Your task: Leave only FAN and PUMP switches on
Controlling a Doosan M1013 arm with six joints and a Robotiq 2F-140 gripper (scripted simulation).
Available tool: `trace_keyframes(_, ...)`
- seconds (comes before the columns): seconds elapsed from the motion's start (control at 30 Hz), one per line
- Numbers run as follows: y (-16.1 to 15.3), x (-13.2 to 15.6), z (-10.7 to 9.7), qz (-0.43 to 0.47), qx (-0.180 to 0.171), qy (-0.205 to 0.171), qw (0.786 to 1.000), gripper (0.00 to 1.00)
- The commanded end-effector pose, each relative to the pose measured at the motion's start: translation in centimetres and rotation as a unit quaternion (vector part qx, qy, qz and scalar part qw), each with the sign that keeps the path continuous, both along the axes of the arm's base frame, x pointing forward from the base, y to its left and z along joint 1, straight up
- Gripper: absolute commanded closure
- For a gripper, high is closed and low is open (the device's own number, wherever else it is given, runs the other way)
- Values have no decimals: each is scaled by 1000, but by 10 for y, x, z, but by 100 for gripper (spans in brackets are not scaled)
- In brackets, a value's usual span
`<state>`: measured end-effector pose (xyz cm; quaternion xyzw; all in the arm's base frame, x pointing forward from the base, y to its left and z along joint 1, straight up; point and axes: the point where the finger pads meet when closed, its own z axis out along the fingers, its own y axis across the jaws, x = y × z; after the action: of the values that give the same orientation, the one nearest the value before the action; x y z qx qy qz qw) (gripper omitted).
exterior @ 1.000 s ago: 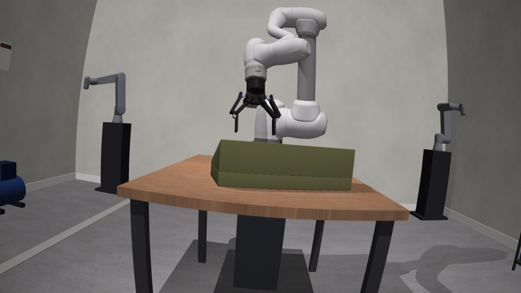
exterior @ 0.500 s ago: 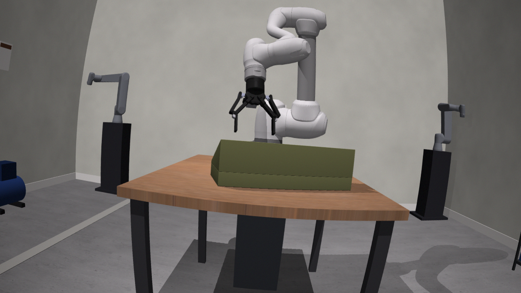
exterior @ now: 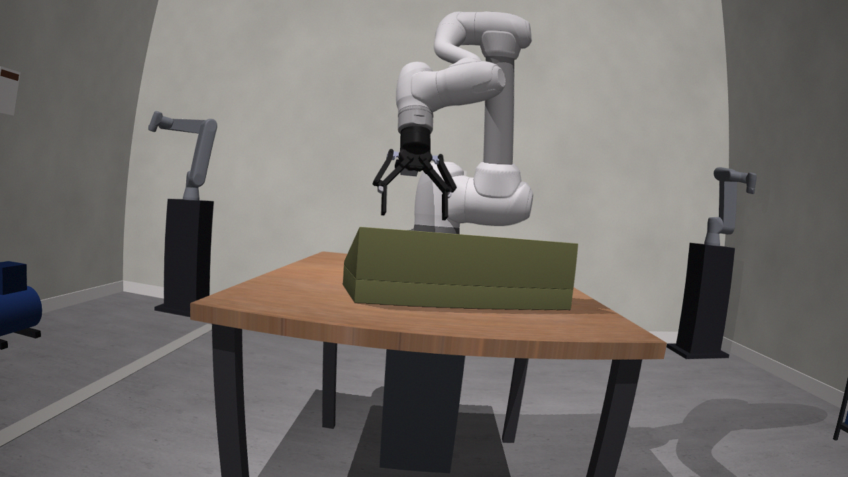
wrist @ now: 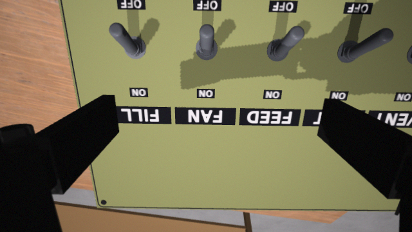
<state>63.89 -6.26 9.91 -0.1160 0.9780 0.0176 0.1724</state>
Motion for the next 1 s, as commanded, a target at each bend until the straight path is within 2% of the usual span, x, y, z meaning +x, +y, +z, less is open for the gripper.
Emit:
trace_keyframes(0.0, 0, 0, 1, 0, 0, -1, 1000, 0)
trace_keyframes(0.97, -7, 2, 1, 0, 0, -1, 1000, 0)
